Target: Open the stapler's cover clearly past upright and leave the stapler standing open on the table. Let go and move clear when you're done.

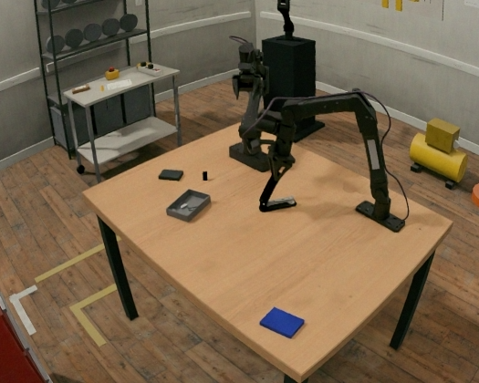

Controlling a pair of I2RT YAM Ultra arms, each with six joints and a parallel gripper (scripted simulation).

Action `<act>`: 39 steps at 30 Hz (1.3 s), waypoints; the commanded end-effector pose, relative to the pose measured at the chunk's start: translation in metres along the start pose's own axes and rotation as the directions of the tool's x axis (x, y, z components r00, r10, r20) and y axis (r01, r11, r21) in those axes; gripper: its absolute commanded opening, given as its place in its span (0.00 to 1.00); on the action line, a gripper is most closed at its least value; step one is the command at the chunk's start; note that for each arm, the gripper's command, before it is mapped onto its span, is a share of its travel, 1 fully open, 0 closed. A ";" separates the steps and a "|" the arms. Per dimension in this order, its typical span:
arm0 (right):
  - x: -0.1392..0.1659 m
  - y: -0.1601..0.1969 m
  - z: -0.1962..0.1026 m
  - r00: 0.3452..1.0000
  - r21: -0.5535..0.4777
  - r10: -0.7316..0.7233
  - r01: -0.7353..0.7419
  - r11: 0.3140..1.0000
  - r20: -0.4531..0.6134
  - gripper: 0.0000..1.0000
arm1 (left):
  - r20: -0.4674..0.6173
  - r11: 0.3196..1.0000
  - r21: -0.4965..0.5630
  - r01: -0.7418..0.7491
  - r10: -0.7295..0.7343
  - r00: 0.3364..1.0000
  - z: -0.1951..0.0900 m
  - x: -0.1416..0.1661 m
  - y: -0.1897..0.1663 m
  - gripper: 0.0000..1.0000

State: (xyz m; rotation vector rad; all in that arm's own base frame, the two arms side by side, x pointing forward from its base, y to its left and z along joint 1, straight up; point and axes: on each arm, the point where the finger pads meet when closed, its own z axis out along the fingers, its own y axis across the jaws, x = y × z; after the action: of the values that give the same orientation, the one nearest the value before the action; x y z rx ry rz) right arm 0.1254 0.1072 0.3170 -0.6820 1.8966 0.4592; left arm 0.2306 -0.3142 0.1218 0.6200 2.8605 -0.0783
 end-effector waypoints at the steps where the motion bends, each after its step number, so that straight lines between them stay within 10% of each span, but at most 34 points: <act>1: -0.009 0.001 -0.014 0.999 -0.011 -0.005 0.005 1.000 0.048 0.57 | -0.010 1.000 -0.002 -0.006 0.006 1.000 -0.006 0.001 0.001 0.21; 24: -0.009 0.001 -0.014 0.999 -0.011 -0.005 0.005 1.000 0.048 0.57 | -0.010 1.000 -0.002 -0.006 0.006 1.000 -0.006 0.001 0.001 0.21; 27: -0.009 0.001 -0.014 0.999 -0.011 -0.005 0.005 1.000 0.048 0.57 | -0.010 1.000 -0.002 -0.006 0.006 1.000 -0.006 0.001 0.001 0.46; 39: -0.009 0.001 -0.014 0.999 -0.011 -0.005 0.005 1.000 0.048 0.57 | 0.026 1.000 0.016 -0.011 0.011 1.000 -0.025 -0.004 0.002 0.46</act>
State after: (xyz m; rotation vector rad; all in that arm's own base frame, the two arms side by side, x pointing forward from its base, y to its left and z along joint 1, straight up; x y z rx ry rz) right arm 0.1253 0.1071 0.3170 -0.6819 1.8963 0.4593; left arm 0.2270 -0.3089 0.1210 0.6338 2.8769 -0.0532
